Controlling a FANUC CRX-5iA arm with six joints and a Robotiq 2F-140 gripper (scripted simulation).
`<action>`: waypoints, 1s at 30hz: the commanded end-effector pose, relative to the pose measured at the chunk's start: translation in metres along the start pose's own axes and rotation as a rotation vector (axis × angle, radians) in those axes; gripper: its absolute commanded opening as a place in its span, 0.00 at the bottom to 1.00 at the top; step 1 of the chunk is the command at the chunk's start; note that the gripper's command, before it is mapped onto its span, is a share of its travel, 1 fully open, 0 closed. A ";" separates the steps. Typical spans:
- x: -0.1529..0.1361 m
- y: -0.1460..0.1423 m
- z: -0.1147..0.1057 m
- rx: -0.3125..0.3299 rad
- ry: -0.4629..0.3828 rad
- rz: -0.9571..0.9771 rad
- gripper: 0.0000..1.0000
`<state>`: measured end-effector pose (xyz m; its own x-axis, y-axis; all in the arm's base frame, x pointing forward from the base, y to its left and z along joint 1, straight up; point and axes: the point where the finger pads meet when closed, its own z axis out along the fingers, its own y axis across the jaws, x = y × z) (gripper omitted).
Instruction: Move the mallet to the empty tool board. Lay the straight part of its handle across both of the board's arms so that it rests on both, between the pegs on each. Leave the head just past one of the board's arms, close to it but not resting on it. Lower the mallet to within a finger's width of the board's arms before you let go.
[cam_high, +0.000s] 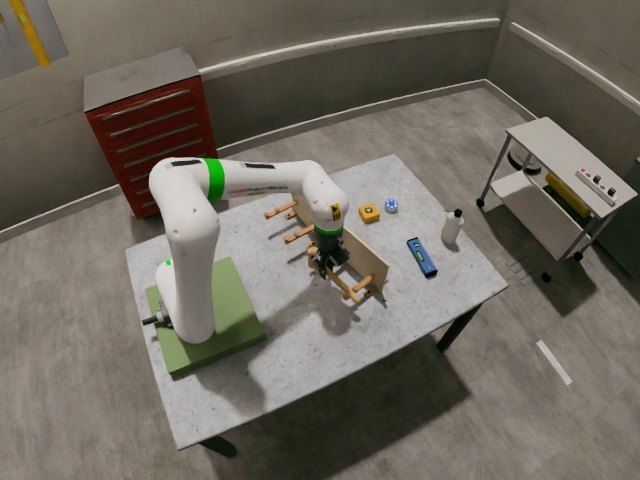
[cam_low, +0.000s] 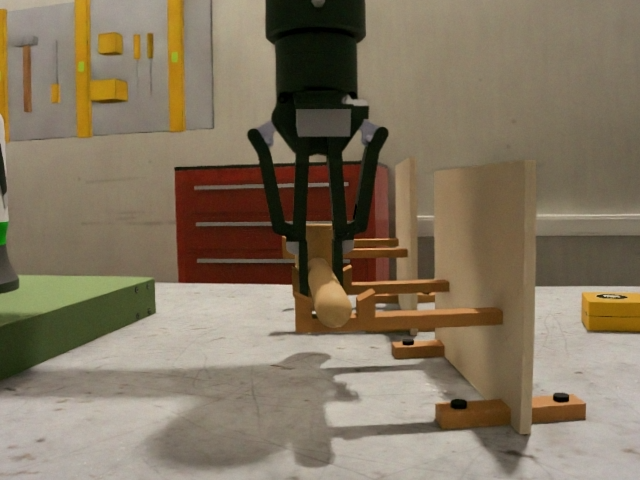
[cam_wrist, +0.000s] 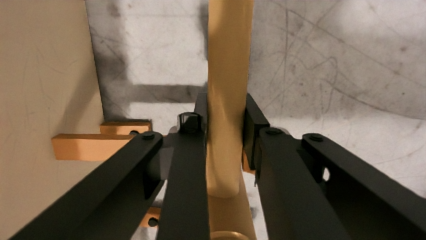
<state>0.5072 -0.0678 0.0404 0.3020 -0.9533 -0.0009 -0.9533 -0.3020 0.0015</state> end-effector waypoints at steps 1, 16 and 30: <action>0.000 0.000 -0.001 0.001 0.001 0.000 0.10; 0.000 0.000 -0.001 0.001 0.001 0.000 0.10; 0.000 -0.003 -0.099 0.002 0.001 0.000 0.10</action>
<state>0.5096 -0.0672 0.1385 0.3023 -0.9532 0.0005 -0.9532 -0.3023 -0.0002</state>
